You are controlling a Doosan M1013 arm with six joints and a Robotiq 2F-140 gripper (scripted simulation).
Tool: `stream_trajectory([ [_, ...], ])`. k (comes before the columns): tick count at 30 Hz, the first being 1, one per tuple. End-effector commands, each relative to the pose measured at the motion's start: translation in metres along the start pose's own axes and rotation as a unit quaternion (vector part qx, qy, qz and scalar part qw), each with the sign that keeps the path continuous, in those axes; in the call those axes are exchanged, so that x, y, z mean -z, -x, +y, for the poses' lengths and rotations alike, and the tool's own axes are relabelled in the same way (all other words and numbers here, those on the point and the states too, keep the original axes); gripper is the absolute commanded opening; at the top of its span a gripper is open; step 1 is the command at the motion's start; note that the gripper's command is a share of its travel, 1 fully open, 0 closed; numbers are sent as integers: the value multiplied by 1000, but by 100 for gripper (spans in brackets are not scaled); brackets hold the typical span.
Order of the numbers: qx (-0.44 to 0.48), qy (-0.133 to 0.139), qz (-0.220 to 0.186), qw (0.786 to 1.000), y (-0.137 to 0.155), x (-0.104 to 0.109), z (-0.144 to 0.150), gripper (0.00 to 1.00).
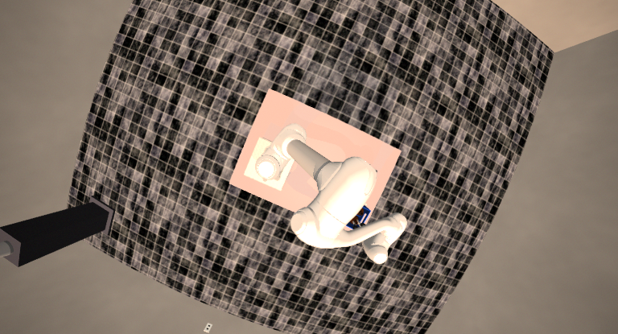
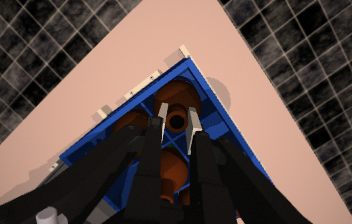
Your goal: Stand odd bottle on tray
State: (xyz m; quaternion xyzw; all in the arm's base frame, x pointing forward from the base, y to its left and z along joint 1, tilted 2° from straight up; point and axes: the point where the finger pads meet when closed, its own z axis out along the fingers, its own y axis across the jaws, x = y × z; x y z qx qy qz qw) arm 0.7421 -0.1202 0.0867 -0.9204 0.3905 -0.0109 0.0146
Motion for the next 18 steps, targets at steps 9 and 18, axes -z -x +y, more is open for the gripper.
stream_trajectory([
  [9,0,0,0,1000,0,0,0,0],
  [18,0,0,0,1000,0,0,0,0],
])
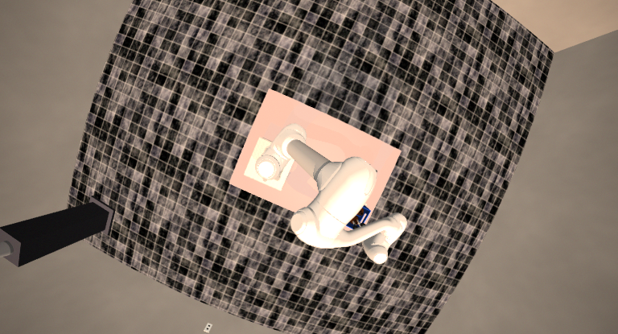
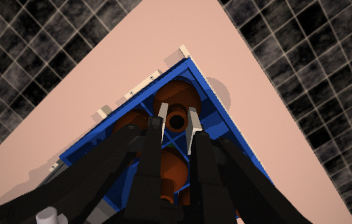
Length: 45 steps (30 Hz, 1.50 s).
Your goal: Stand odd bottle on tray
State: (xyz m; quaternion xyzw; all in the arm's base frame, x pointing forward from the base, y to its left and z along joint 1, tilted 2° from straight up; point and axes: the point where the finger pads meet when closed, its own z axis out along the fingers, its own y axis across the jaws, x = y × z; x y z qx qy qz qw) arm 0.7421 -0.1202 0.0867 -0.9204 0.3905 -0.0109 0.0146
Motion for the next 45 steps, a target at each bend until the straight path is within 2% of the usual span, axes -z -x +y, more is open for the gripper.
stream_trajectory([
  [1,0,0,0,1000,0,0,0,0],
  [14,0,0,0,1000,0,0,0,0],
  [15,0,0,0,1000,0,0,0,38],
  [45,0,0,0,1000,0,0,0,38],
])
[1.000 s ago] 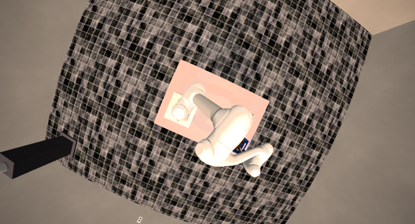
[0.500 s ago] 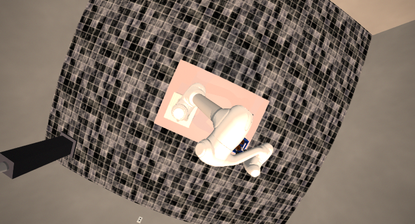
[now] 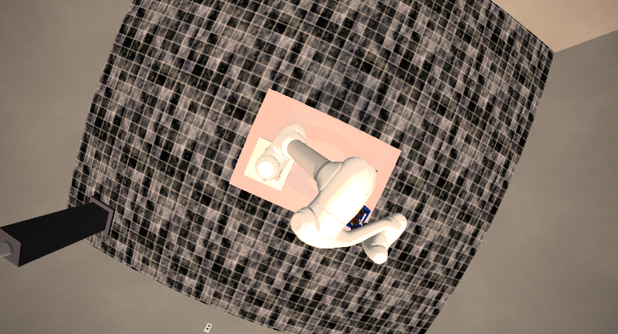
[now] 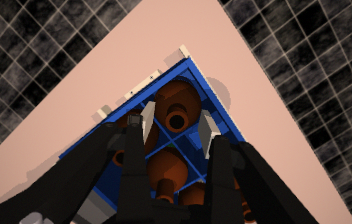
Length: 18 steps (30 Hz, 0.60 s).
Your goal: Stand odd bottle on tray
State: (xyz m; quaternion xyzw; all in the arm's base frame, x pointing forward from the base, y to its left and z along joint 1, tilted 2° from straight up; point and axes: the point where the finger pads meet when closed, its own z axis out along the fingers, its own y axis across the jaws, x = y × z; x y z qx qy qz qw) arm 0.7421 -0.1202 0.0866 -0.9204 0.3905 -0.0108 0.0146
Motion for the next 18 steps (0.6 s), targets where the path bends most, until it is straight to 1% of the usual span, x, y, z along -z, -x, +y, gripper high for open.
stream_trajectory([
  [1,0,0,0,1000,0,0,0,38],
  [11,0,0,0,1000,0,2,0,38],
  [18,0,0,0,1000,0,12,0,38],
])
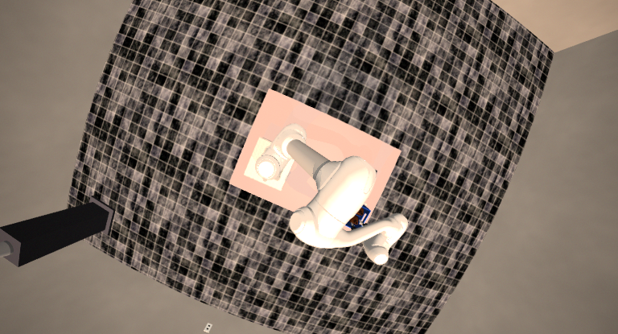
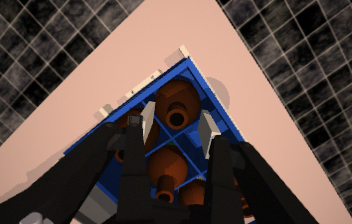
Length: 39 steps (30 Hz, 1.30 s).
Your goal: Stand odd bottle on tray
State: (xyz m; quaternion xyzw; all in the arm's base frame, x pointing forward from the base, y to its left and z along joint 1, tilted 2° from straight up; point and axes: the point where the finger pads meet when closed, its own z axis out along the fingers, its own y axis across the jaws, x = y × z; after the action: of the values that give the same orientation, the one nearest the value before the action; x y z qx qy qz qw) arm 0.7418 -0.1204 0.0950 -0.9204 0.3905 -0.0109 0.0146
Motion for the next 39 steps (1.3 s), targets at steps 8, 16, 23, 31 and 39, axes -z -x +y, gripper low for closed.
stream_trajectory([
  [8,0,0,0,1000,0,25,0,38],
  [16,0,0,0,1000,0,50,0,38],
  [23,0,0,0,1000,0,69,0,38],
  [31,0,0,0,1000,0,76,0,38],
  [39,0,0,0,1000,0,77,0,0],
])
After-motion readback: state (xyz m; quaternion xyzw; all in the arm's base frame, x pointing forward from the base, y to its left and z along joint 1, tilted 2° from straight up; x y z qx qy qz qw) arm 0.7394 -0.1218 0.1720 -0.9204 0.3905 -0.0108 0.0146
